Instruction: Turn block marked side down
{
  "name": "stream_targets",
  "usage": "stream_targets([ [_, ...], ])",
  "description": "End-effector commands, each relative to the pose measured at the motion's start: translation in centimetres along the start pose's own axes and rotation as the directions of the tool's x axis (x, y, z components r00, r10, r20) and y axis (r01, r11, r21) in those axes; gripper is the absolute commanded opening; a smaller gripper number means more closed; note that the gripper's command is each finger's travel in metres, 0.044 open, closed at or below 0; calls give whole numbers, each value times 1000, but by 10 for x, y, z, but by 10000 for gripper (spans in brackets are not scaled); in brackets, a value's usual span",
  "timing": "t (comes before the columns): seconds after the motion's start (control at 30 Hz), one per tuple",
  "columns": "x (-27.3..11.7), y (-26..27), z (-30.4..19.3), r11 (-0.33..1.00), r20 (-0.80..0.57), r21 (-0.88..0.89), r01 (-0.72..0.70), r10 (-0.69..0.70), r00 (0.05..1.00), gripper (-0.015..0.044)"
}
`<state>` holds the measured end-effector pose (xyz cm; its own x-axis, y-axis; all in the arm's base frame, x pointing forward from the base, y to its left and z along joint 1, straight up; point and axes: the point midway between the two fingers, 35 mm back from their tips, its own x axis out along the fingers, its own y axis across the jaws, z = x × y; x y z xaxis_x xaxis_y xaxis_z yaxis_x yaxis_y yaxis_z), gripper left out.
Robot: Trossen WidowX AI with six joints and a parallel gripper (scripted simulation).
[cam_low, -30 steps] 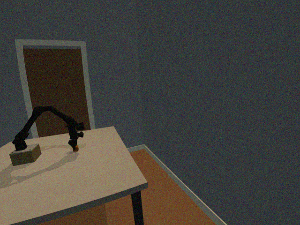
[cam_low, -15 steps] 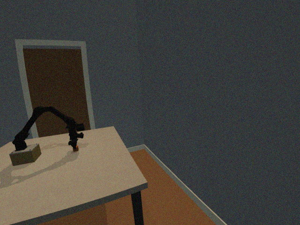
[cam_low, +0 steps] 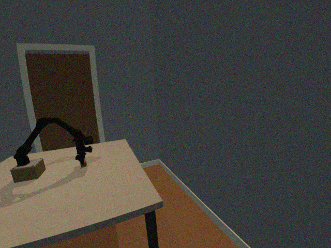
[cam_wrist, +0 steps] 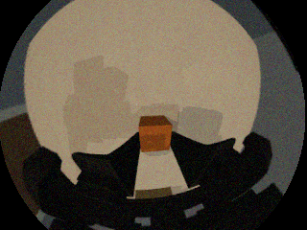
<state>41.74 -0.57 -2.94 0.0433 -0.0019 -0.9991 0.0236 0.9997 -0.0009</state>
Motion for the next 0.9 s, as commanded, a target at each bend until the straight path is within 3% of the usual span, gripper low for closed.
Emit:
stream_targets([
  [0.0, -4, 0, 0, 1000, 0, -3, -3, 3, 1000, 12],
  [0.13, -28, 0, 0, 1000, 0, -3, -3, 3, 1000, 0],
  [0.33, -29, 0, 0, 1000, 10, -3, -3, 3, 1000, 0],
  [0.87, -18, 0, 4, 1000, 235, -3, -2, 3, 972, 0],
])
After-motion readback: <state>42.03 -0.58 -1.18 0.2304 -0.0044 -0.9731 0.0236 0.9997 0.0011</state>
